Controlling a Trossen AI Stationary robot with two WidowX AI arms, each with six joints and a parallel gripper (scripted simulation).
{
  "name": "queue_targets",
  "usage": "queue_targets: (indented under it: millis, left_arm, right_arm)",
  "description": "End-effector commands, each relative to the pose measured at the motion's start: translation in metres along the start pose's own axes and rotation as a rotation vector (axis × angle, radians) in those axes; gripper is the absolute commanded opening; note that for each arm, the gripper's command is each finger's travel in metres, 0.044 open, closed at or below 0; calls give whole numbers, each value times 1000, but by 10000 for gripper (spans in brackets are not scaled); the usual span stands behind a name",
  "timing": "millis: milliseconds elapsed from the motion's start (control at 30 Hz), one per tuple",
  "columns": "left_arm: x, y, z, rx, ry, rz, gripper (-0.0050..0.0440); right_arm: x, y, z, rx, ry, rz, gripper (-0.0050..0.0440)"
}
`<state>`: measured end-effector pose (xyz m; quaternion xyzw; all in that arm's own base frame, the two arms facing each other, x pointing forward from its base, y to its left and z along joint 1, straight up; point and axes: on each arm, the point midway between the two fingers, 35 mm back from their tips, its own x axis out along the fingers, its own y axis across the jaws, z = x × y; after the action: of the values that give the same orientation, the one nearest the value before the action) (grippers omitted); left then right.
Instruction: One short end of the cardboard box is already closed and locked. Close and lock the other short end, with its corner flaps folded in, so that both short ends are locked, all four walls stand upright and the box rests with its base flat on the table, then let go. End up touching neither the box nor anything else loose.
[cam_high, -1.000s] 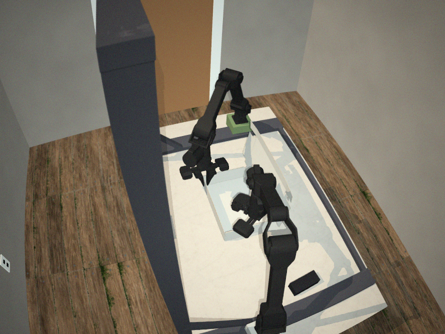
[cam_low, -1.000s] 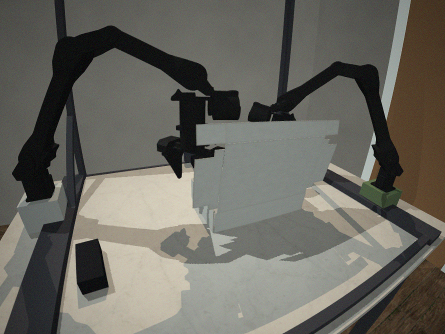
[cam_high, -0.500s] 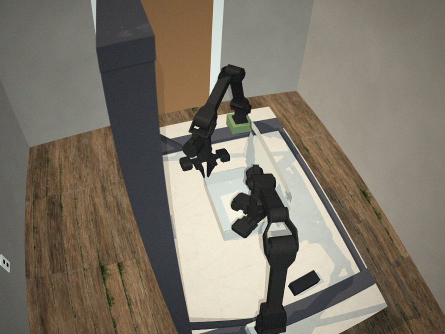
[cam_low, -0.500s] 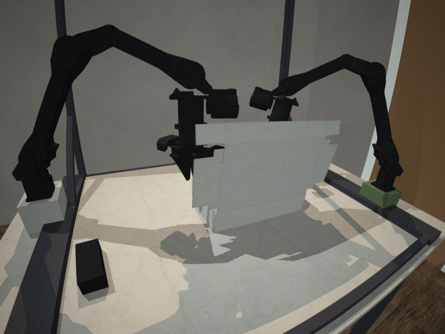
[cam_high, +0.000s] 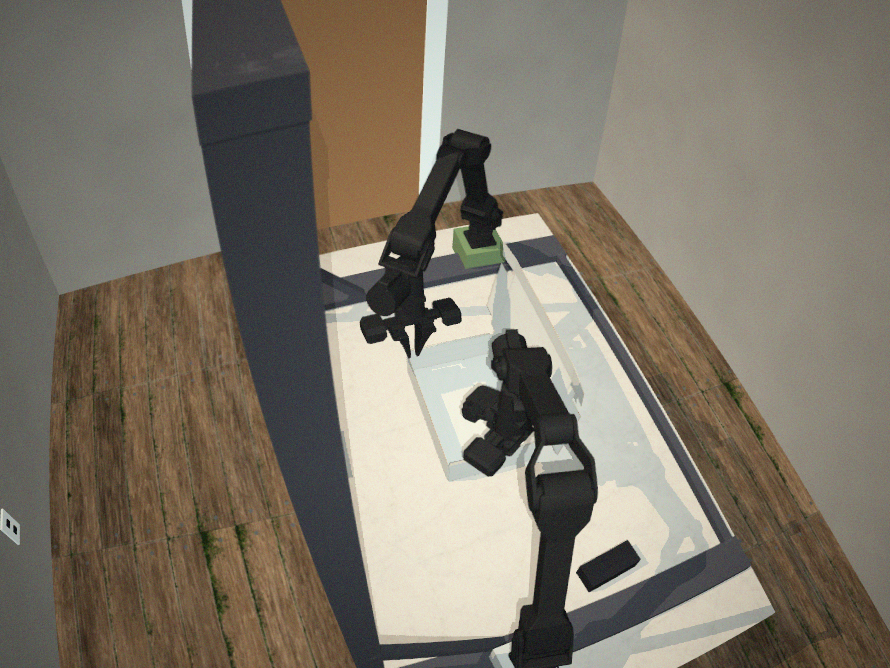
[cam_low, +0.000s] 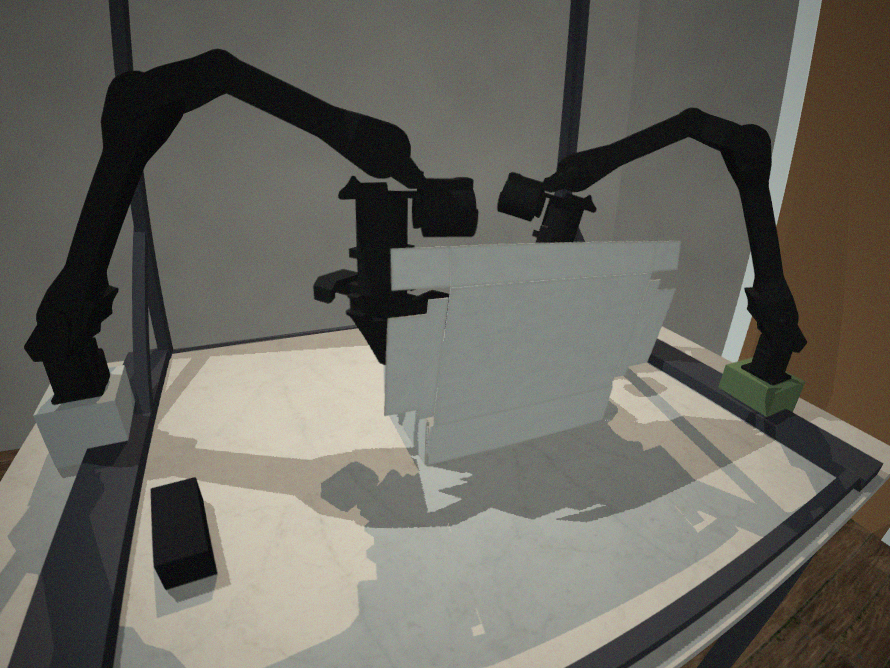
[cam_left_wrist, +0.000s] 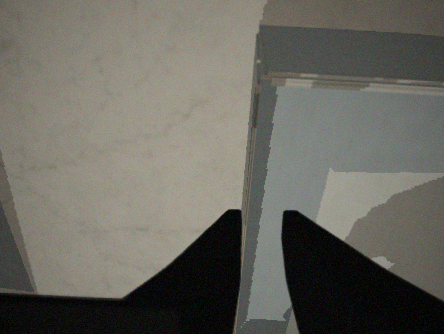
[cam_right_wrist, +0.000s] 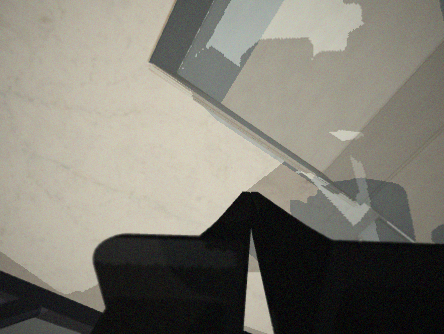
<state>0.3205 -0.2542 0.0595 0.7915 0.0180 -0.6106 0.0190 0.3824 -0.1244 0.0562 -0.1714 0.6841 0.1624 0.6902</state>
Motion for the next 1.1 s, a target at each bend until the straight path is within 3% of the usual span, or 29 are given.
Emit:
queue_targets:
  millis: [0, 200, 300, 500, 1067]
  left_arm:
    - [1, -3, -32, -43, 59, 8, 64]
    - [29, -38, -119, -176, 198, -40, 64]
    - [40, -57, -151, -224, 250, -64, 64]
    - [47, -68, -169, -241, 279, -75, 64]
    - [47, -69, -170, -241, 281, -76, 64]
  right_arm:
    - [-13, -3, 3, 3, -25, -29, 0]
    - [-13, -3, 3, 3, -25, -29, 0]
    - [-13, -3, 3, 3, -25, -29, 0]
    - [-13, -3, 3, 3, -25, -29, 0]
    - [-13, -3, 3, 3, -25, -29, 0]
